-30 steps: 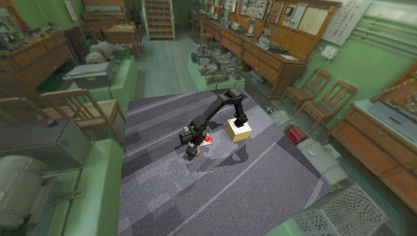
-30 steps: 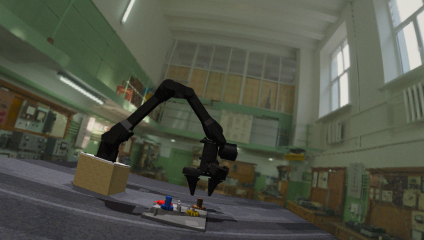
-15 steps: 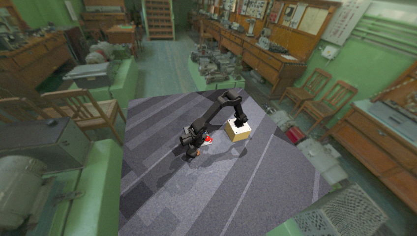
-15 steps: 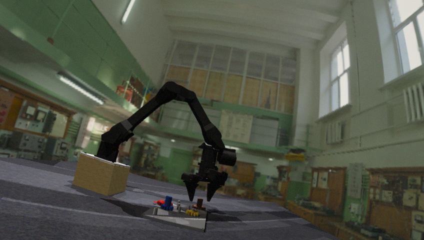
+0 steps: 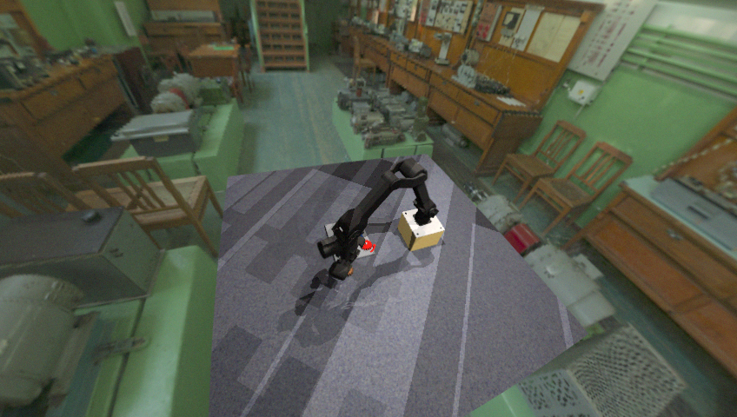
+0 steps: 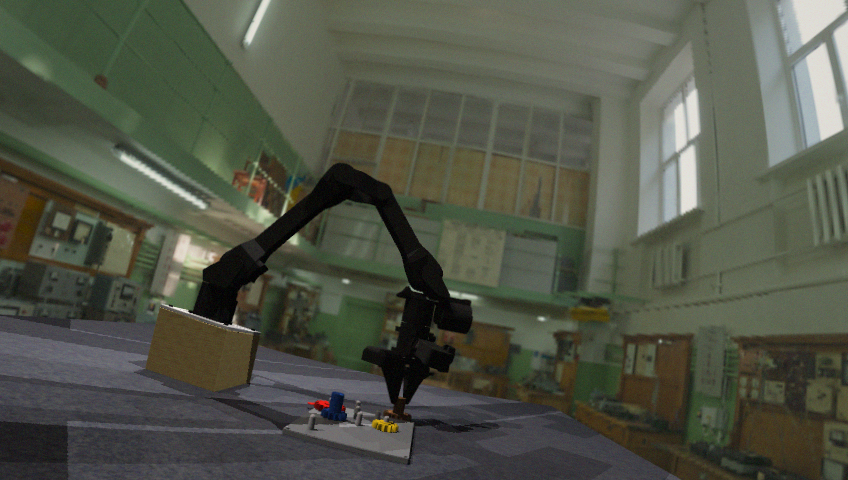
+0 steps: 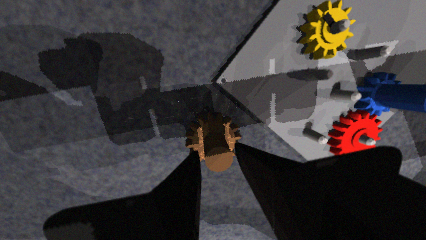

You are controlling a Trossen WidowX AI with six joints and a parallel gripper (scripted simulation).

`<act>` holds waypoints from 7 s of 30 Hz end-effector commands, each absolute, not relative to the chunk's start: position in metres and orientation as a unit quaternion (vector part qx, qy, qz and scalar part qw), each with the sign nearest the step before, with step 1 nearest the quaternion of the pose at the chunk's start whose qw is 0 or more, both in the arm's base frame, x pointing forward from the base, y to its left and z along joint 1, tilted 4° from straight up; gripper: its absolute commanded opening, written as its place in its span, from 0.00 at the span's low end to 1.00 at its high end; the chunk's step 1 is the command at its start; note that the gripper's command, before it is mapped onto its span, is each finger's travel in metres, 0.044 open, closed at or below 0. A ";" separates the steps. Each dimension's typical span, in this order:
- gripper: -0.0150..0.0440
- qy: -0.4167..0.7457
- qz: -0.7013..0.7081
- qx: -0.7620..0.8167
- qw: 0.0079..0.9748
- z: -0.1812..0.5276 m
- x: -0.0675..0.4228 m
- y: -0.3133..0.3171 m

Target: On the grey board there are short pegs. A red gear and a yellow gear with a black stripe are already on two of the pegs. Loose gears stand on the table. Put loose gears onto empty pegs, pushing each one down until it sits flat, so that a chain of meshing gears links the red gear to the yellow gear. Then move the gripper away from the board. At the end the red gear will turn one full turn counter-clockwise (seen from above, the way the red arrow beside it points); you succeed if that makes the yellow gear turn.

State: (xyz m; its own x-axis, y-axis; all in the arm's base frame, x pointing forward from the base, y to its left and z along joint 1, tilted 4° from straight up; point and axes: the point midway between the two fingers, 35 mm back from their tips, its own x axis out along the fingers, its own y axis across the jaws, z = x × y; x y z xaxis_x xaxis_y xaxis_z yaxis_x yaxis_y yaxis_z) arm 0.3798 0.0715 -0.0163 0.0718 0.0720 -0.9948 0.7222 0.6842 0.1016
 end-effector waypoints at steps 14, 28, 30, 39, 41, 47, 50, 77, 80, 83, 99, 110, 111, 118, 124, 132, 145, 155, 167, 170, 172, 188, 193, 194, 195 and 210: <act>0.25 0.633 -0.248 0.314 0.662 -0.009 0.382 0.071; 0.25 0.633 -0.248 0.315 0.663 0.037 0.385 0.070; 0.25 0.633 -0.248 0.315 0.663 0.043 0.385 0.070; 0.25 0.633 -0.248 0.315 0.663 0.073 0.383 0.069; 0.25 0.633 -0.248 0.315 0.663 0.080 0.382 0.069; 0.25 0.633 -0.248 0.315 0.663 0.100 0.379 0.068; 0.25 0.633 -0.248 0.315 0.663 0.110 0.377 0.067; 0.25 0.633 -0.250 0.313 0.663 0.102 0.368 0.028; 0.25 0.633 -0.250 0.312 0.663 0.098 0.366 0.021; 0.25 0.633 -0.250 0.312 0.663 0.094 0.364 0.015; 0.25 0.633 -0.252 0.311 0.663 0.070 0.352 -0.018; 0.25 0.633 -0.252 0.310 0.663 0.055 0.341 -0.039; 0.25 0.633 -0.252 0.310 0.663 0.053 0.340 -0.041; 0.25 0.633 -0.253 0.310 0.663 0.044 0.331 -0.053; 0.25 0.633 -0.253 0.310 0.663 0.036 0.323 -0.063; 0.25 0.633 -0.253 0.309 0.663 0.027 0.313 -0.074; 0.25 0.646 -0.220 0.274 0.678 0.028 0.313 -0.073; 0.25 0.670 -0.130 0.179 0.709 0.028 0.313 -0.073; 0.25 0.677 -0.081 0.127 0.720 0.028 0.313 -0.073; 0.25 0.678 -0.078 0.125 0.720 0.027 0.313 -0.073; 0.25 0.678 -0.073 0.119 0.721 0.026 0.313 -0.073; 0.25 0.682 -0.029 0.072 0.728 0.003 0.314 -0.072; 0.25 0.680 -0.052 0.097 0.725 -0.004 0.315 -0.072; 0.25 0.680 -0.059 0.104 0.724 -0.006 0.315 -0.071; 0.25 0.679 -0.066 0.112 0.723 -0.007 0.316 -0.071; 0.25 0.668 -0.140 0.190 0.706 -0.015 0.316 -0.071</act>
